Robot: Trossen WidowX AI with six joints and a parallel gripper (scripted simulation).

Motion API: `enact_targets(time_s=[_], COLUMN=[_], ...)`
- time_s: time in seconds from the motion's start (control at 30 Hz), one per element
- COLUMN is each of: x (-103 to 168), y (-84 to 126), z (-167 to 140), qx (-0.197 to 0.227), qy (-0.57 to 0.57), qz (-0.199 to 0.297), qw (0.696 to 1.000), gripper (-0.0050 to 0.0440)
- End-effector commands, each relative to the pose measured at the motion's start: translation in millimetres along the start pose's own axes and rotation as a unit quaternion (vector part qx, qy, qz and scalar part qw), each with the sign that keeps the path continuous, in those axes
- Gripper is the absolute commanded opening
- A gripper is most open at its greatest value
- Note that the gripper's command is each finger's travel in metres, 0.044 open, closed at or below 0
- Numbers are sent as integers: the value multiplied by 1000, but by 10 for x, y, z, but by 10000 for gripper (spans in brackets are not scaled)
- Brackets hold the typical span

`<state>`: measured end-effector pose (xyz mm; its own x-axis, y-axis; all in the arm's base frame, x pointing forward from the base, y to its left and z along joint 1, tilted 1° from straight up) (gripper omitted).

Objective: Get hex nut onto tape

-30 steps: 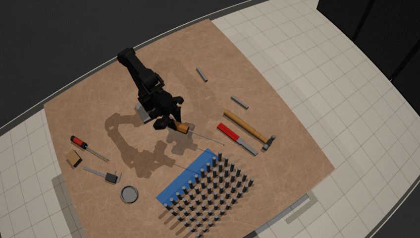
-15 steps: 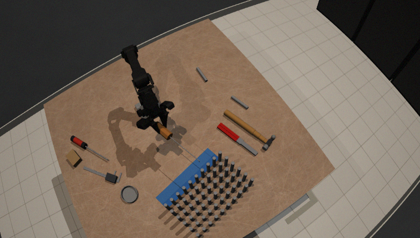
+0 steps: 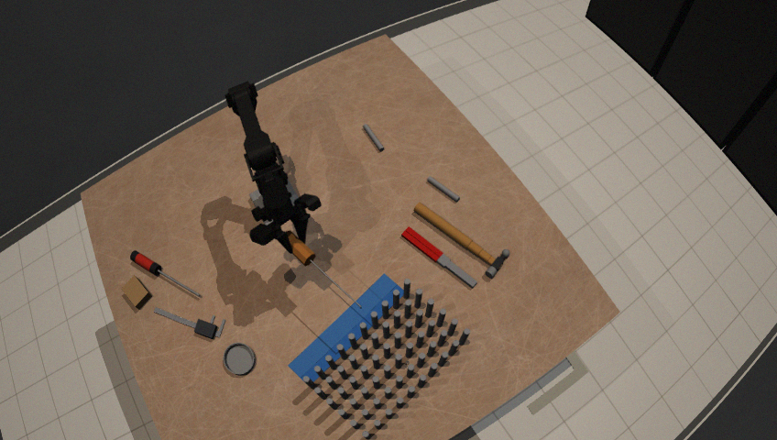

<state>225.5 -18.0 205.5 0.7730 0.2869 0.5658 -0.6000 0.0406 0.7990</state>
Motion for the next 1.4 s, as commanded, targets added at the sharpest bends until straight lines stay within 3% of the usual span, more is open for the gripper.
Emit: enact_targets(time_s=[0.0, 0.8, 1.1, 1.37], x=[-22, -585, -770, -640], y=[-125, -888, -1036, -1056], z=[0, -191, -255, -246], qx=[-4, -4, -5, -7], qy=[-1, 0, -1, -1], qz=[8, 9, 8, 15], qw=[1000, 1000, 1000, 1000], gripper=[-50, -50, -50, -50])
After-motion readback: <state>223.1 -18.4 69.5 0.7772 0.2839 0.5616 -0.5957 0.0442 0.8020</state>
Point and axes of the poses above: the point midway between the two fingers, 35 mm back from their tips, its own y axis back along the fingers, its own z axis across the jaws, x = y × z, the point moved 3 cm from there along y, back along the fingers, and after that the axes turned 7 degrees about -y, right-handed, at the moved point
